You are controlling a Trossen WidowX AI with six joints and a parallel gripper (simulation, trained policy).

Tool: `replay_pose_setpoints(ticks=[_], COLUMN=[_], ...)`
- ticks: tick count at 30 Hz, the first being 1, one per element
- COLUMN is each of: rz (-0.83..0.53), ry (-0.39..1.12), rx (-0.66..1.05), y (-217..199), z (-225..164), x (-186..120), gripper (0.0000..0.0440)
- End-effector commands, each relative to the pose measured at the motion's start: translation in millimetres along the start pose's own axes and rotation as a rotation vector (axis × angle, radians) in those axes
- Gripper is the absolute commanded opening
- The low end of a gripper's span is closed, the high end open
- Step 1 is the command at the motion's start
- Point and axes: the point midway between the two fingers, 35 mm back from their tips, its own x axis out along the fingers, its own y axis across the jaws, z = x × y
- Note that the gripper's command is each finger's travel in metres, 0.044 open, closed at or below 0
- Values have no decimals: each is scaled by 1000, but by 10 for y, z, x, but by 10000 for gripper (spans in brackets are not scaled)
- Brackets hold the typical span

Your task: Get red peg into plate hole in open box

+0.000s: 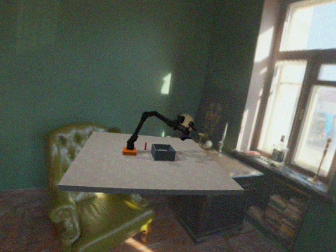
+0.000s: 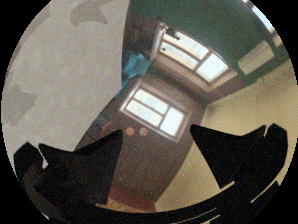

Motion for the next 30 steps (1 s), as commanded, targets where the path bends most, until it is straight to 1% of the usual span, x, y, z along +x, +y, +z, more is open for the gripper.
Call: replay_pose_setpoints(ticks=[1,3,9,17,30], rz=[13,43,134,276,553], ry=[-15,-46,-128,-209,-252], rx=[19,75,243,467,818], y=[15,55,165,310,569], z=[21,82,291,550,839], x=[-28,-94,-342,-748,-1519], gripper=[418,440,440,440,440])
